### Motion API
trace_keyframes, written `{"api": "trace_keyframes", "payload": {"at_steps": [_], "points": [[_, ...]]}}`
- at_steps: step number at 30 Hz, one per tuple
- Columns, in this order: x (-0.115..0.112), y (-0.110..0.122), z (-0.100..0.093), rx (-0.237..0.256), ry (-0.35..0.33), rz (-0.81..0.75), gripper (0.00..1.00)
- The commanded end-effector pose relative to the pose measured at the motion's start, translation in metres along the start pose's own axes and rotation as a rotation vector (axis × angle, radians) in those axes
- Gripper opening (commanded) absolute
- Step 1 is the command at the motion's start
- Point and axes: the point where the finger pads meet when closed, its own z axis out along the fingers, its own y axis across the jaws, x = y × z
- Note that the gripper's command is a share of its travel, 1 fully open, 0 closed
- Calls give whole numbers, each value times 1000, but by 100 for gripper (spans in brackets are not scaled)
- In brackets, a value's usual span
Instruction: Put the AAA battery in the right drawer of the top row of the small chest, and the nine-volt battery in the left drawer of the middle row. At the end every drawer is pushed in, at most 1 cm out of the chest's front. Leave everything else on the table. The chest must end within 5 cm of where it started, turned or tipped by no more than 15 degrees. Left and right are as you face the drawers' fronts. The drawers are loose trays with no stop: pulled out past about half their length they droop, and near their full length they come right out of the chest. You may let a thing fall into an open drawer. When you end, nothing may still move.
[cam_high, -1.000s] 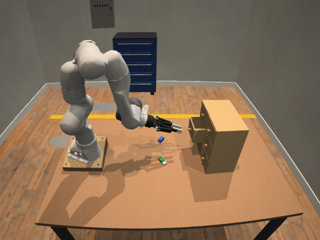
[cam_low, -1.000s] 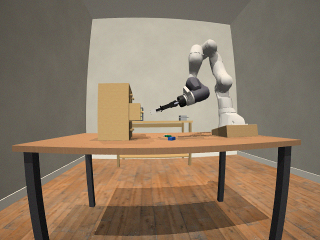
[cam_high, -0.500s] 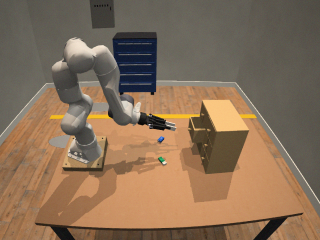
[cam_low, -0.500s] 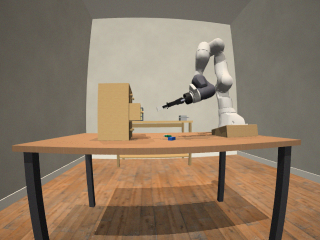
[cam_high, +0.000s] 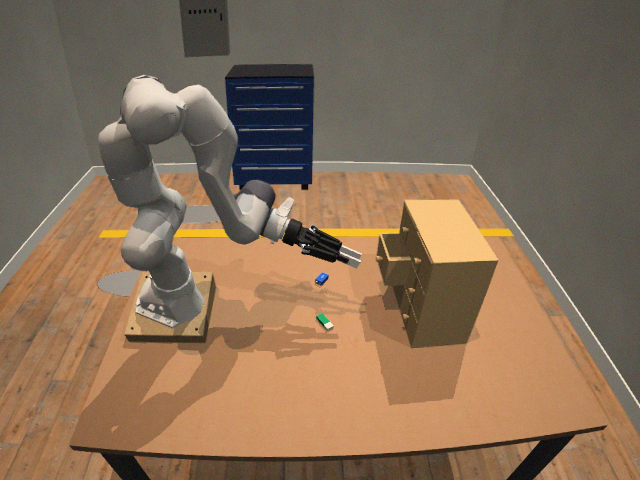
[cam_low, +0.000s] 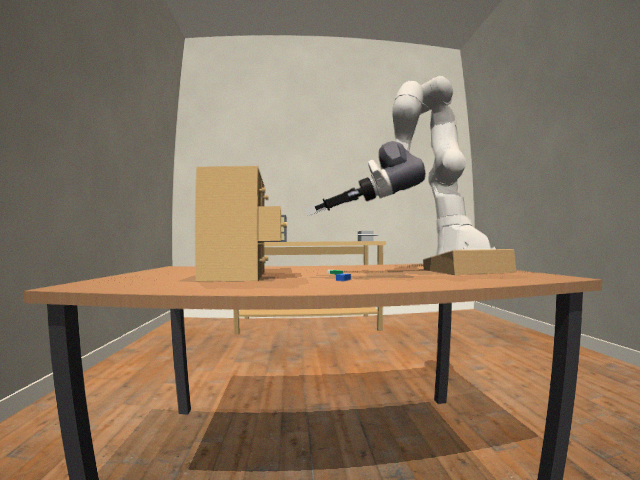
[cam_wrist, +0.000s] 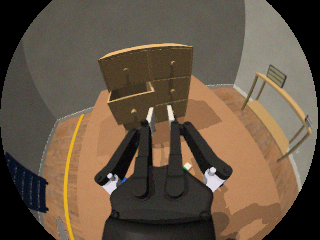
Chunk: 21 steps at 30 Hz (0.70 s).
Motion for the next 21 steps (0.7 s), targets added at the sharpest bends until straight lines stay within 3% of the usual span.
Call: {"api": "trace_keyframes", "payload": {"at_steps": [1, 2, 6, 7, 13, 14, 18, 19, 21], "points": [[0, 10, 1, -42, -15, -111, 20], [7, 26, 4, -112, -37, -135, 20], [7, 26, 4, -112, -37, -135, 20], [12, 42, 5, -184, -70, -158, 20], [12, 42, 5, -184, -70, -158, 20], [16, 59, 5, -255, -116, -181, 20], [16, 59, 5, -255, -116, -181, 20], [18, 75, 2, -321, -174, -202, 20], [18, 75, 2, -321, -174, -202, 20]]}}
